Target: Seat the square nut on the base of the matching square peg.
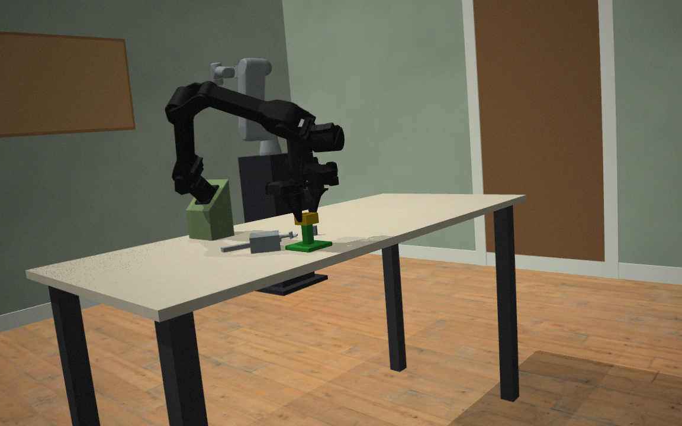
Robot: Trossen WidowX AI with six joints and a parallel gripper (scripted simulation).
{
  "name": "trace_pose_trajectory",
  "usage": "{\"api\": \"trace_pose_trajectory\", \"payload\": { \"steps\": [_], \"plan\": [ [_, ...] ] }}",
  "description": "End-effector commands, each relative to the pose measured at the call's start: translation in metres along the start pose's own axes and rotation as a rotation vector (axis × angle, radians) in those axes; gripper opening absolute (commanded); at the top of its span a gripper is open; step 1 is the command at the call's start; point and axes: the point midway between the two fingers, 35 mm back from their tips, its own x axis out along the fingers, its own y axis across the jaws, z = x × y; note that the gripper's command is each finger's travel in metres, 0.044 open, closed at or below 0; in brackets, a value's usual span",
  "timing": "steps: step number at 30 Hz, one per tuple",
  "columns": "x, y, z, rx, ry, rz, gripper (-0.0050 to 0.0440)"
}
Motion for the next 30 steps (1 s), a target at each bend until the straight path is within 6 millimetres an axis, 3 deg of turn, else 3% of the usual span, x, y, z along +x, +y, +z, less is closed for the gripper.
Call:
{"api": "trace_pose_trajectory", "payload": {
  "steps": [1,30],
  "plan": [
    [-0.0038,-0.0032,0.0028,0.009,-0.014,0.003,-0.0050],
    [0.0061,-0.0035,0.0033,0.013,-0.016,0.004,-0.0050]
  ]
}}
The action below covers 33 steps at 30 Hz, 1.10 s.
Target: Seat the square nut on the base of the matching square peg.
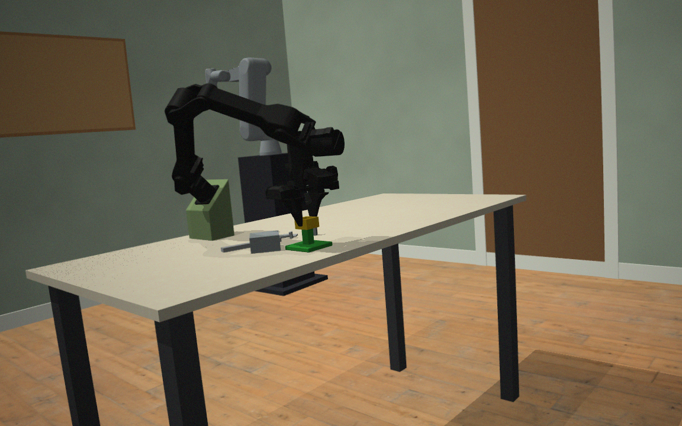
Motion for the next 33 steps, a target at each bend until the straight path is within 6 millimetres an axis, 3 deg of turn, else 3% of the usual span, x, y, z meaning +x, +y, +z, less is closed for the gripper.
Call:
{"api": "trace_pose_trajectory", "payload": {
  "steps": [1,33],
  "plan": [
    [-0.003,-0.003,0.003,0.009,-0.015,0.001,-0.0050],
    [0.008,-0.003,0.003,0.009,-0.015,0.001,-0.0050]
  ]
}}
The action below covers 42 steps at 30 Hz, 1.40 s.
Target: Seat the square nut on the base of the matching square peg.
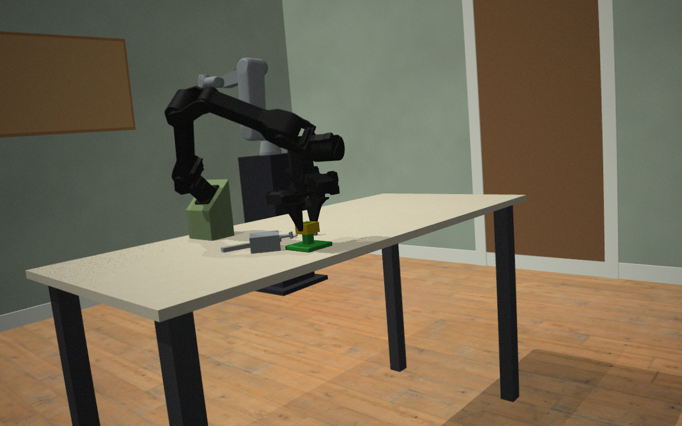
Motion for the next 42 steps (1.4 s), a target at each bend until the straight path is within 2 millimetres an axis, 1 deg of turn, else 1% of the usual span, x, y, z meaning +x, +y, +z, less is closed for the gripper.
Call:
{"api": "trace_pose_trajectory", "payload": {
  "steps": [1,42],
  "plan": [
    [-0.003,-0.003,0.003,0.009,-0.015,0.001,-0.0050],
    [0.011,-0.003,0.003,0.009,-0.015,0.000,-0.0050]
  ]
}}
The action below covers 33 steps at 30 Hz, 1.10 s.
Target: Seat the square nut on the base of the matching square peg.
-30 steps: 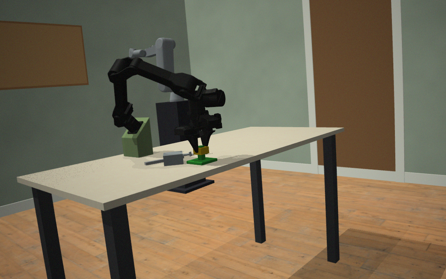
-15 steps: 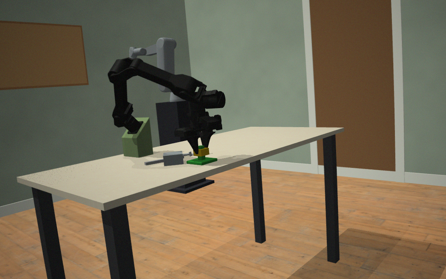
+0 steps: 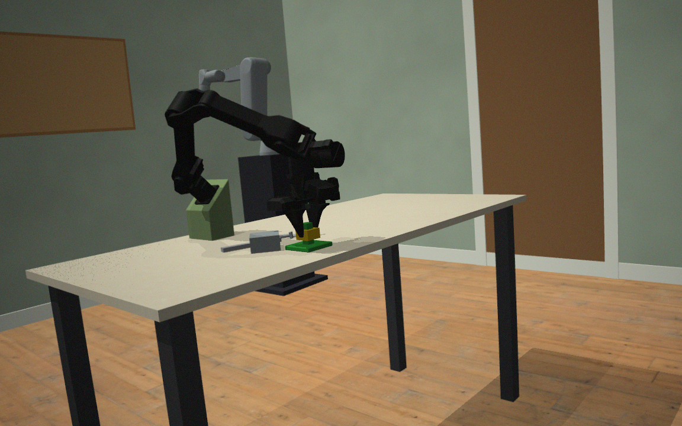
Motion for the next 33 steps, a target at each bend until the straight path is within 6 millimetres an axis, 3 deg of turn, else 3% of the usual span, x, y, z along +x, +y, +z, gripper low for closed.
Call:
{"api": "trace_pose_trajectory", "payload": {
  "steps": [1,33],
  "plan": [
    [-0.0034,-0.0033,0.0034,0.009,-0.015,0.001,-0.0050],
    [0.0041,-0.0036,0.0039,0.012,-0.016,0.002,-0.0050]
  ]
}}
